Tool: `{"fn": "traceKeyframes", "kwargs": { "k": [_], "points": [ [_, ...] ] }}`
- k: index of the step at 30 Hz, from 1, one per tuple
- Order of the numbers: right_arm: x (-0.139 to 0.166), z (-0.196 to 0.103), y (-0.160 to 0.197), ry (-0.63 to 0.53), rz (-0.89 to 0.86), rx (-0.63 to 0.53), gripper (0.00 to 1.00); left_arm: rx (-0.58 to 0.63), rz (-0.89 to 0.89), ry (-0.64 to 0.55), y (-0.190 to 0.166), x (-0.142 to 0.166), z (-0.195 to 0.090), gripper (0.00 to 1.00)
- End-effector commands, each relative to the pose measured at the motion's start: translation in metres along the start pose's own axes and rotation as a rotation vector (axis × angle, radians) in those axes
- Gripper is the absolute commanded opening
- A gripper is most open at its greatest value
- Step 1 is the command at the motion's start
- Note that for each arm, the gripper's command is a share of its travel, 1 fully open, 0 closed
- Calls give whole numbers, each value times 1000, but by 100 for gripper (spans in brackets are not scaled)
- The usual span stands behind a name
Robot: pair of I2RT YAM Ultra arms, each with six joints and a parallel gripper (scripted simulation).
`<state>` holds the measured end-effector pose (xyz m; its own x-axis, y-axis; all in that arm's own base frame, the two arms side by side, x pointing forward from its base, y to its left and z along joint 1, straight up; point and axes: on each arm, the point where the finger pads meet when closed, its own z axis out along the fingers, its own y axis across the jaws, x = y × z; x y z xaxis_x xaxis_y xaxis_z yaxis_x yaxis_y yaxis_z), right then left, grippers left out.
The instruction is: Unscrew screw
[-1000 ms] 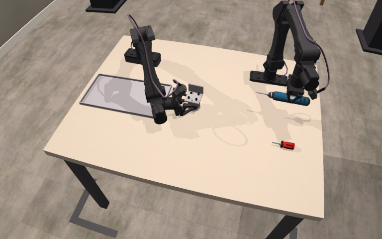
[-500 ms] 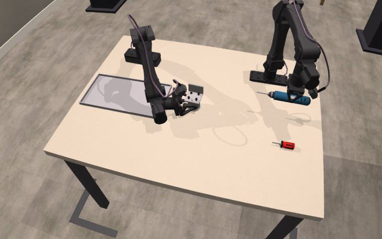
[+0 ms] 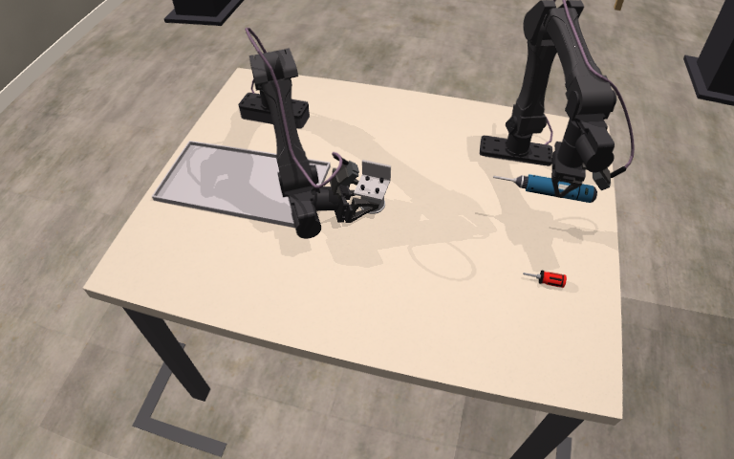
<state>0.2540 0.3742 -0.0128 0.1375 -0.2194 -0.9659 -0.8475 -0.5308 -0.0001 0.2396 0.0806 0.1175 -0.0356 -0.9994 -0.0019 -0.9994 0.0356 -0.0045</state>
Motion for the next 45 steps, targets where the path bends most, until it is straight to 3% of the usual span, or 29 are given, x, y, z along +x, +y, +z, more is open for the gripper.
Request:
{"fn": "traceKeyframes", "kwargs": {
  "k": [1, 45],
  "points": [
    [-12, 2, -5, -31, -26, -8, 59, 45, -18, -12, -4, -3, -16, 42],
    [-12, 2, -5, -31, -26, -8, 59, 19, -20, -2, -4, -4, -8, 42]
  ]
}}
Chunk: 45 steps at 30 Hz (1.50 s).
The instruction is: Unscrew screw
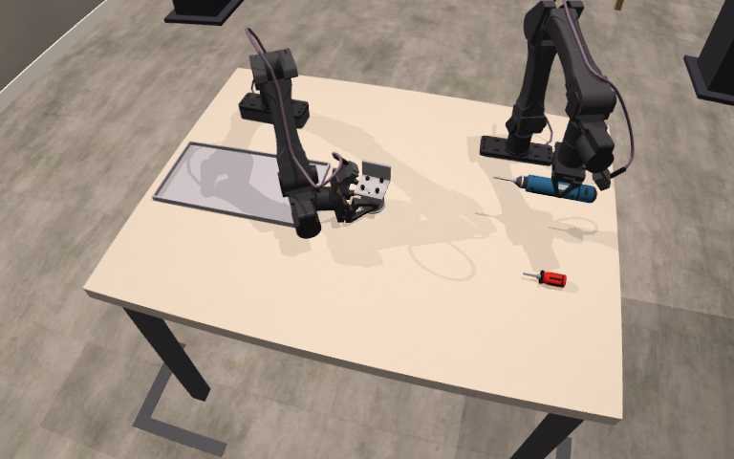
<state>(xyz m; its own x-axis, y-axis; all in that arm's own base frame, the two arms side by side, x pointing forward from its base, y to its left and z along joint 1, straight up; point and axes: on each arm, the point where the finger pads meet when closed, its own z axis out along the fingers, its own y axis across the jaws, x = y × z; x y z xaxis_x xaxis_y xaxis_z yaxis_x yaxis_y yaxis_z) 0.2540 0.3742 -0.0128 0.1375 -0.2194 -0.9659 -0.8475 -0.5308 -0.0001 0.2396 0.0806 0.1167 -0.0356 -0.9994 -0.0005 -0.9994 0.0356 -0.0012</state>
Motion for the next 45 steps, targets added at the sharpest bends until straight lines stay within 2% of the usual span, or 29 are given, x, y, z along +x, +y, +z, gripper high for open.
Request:
{"fn": "traceKeyframes", "kwargs": {
  "k": [1, 13, 25, 27, 30, 32, 41, 45],
  "points": [
    [-12, 2, -5, -31, -26, -8, 59, 29, -20, -6, -4, -4, -10, 42],
    [-12, 2, -5, -31, -26, -8, 59, 14, -5, -4, -2, -1, -4, 42],
    [-12, 2, -5, -31, -26, -8, 59, 153, 245, -58, -29, 26, -3, 42],
    [-12, 2, -5, -31, -26, -8, 59, 191, 245, -72, -39, 24, -15, 42],
    [-12, 2, -5, -31, -26, -8, 59, 190, 228, -74, -38, 19, -14, 42],
    [-12, 2, -5, -31, -26, -8, 59, 176, 283, -67, -34, 31, -4, 42],
    [-12, 2, -5, -31, -26, -8, 59, 280, 452, -102, -53, 53, -8, 42],
    [-12, 2, -5, -31, -26, -8, 59, 330, 452, -124, -65, 49, -22, 42]
  ]
}}
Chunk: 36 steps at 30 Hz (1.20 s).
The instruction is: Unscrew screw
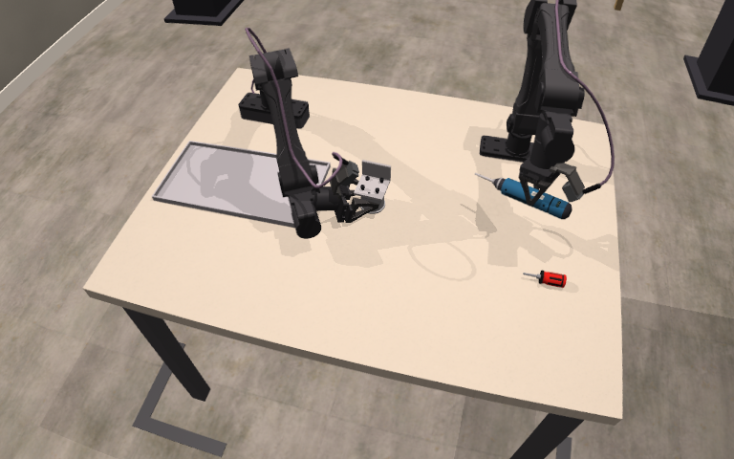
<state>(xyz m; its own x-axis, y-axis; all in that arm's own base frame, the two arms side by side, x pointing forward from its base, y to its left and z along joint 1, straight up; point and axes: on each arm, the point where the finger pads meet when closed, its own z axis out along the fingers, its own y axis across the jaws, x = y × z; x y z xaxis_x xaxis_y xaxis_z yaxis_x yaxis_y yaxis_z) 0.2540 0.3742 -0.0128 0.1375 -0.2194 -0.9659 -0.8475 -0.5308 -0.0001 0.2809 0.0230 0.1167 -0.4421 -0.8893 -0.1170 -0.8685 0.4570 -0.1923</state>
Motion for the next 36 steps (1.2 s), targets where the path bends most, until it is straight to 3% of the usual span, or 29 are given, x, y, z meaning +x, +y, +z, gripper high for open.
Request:
{"fn": "traceKeyframes", "kwargs": {
  "k": [1, 4, 14, 19, 21, 31, 36],
  "points": [
    [-12, 2, -5, -31, -26, -8, 59, 101, 20, -72, -21, -18, -17, 42],
    [-12, 2, -5, -31, -26, -8, 59, 90, 75, -55, -18, -3, -6, 42],
    [-12, 2, -5, -31, -26, -8, 59, 206, 259, -98, -48, 16, -11, 42],
    [-12, 2, -5, -31, -26, -8, 59, 237, 241, -129, -57, 4, -24, 42],
    [-12, 2, -5, -31, -26, -8, 59, 228, 295, -111, -53, 20, -13, 42],
    [-12, 2, -5, -31, -26, -8, 59, 353, 474, -158, -82, 43, -24, 42],
    [-12, 2, -5, -31, -26, -8, 59, 377, 453, -187, -89, 32, -36, 42]
  ]
}}
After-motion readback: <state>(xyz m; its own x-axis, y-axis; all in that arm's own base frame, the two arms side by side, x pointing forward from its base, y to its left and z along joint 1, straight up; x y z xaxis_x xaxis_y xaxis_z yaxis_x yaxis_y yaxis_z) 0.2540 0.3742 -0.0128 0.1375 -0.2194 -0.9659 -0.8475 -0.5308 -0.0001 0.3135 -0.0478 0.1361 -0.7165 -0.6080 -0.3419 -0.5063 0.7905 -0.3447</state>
